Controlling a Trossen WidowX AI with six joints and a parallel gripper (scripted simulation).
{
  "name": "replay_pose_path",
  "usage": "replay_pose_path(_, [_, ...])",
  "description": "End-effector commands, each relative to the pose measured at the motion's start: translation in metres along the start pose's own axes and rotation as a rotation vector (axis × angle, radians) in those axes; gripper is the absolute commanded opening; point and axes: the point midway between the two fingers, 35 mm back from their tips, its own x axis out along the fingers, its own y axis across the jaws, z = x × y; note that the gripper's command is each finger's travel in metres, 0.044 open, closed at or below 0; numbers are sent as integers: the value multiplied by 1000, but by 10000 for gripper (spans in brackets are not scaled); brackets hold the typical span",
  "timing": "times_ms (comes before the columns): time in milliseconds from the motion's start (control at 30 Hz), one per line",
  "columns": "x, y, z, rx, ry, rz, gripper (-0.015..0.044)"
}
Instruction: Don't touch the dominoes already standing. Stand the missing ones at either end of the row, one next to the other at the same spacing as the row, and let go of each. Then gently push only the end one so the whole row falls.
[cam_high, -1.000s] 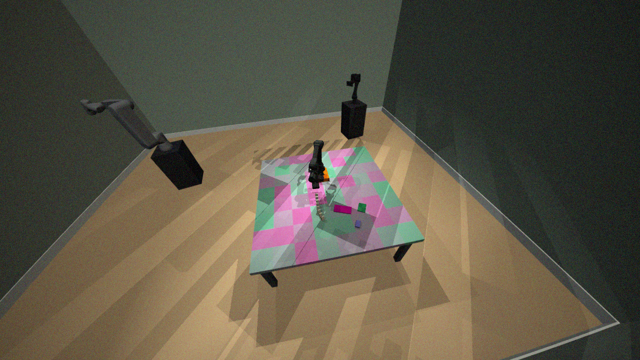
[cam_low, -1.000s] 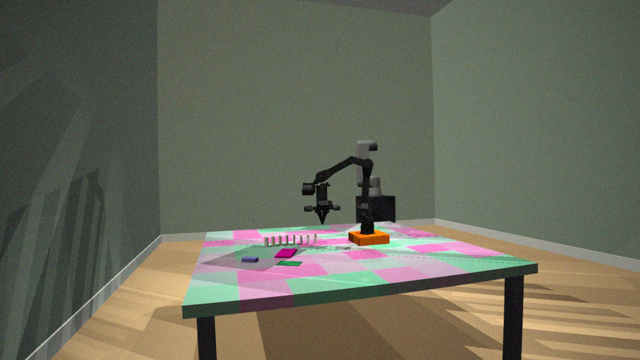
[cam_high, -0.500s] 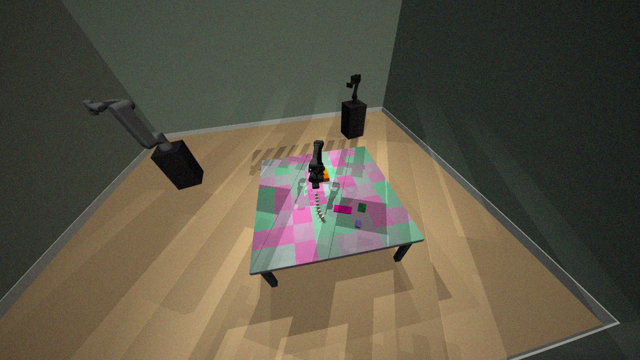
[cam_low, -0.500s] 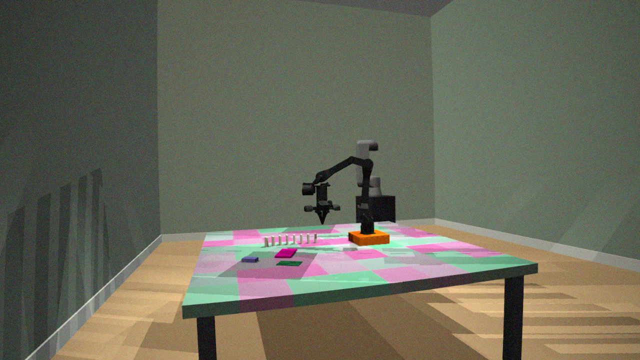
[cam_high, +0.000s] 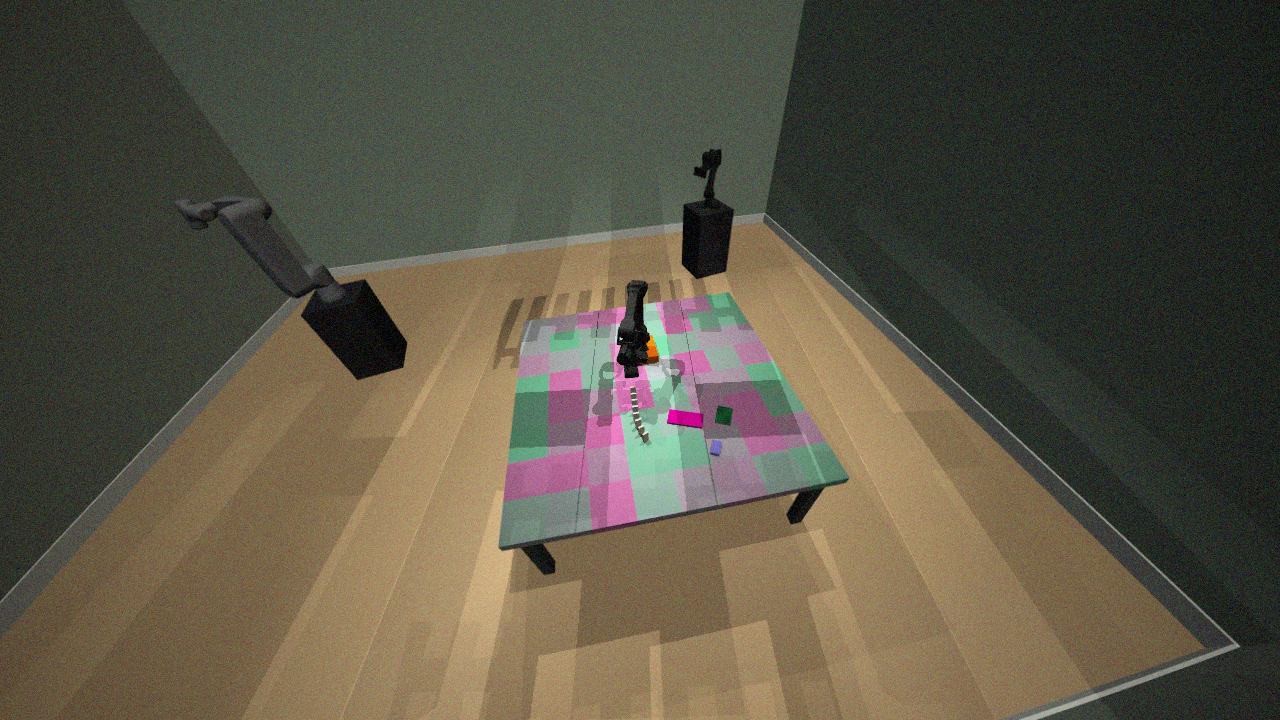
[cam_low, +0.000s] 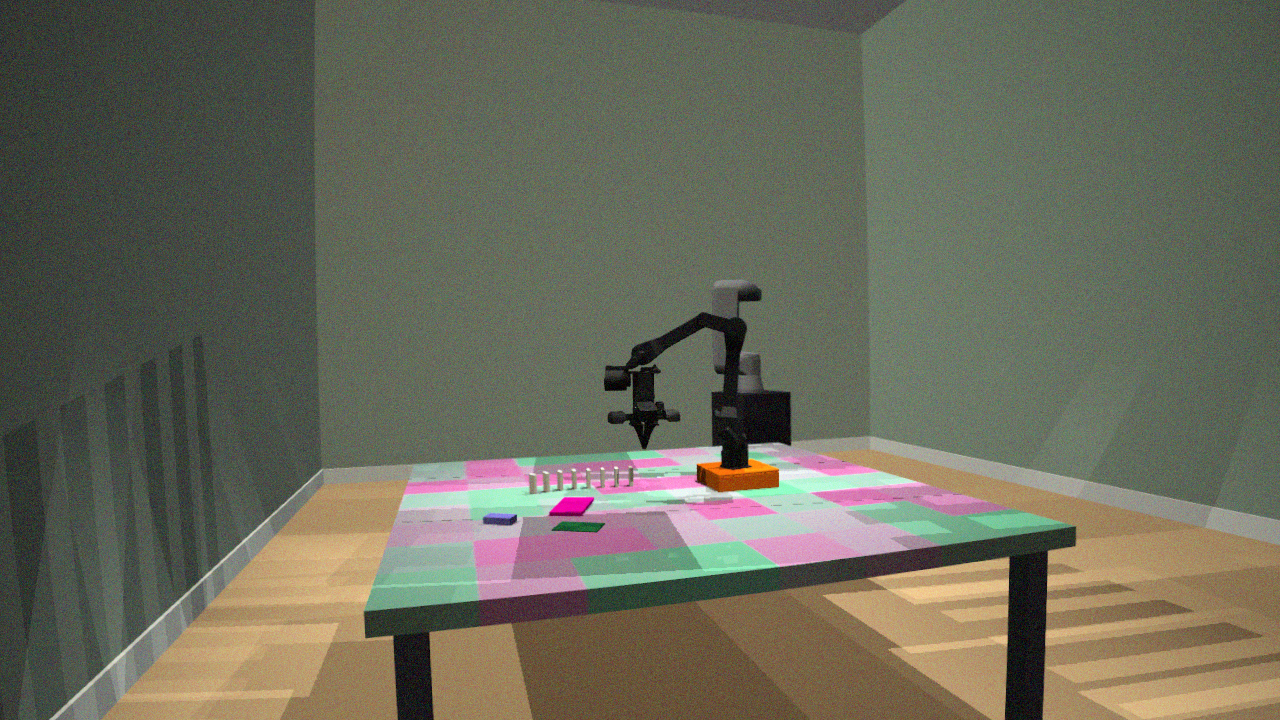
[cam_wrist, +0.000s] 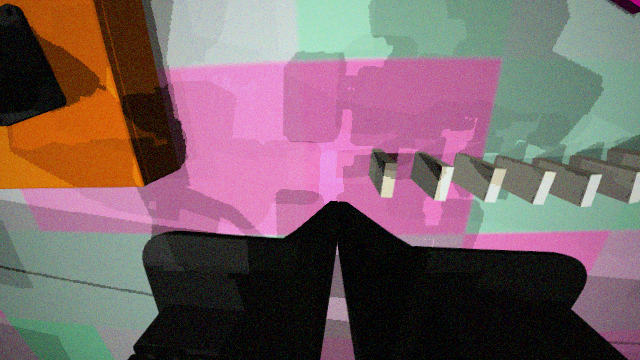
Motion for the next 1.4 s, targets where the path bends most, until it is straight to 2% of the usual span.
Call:
replay_pose_path(0, [23,-2,-1,-4,-2,2,0])
replay_pose_path(100, [69,-1,-1,-4,-2,3,0])
replay_pose_path(167, [79,1,0,-4,-2,3,0])
replay_pose_path(1100, [77,-36,0,-4,-2,-1,0])
replay_pose_path(1233, [55,-55,-3,-39,70,-109,0])
replay_pose_path(1367, [40,-59,-2,-29,48,-78,0])
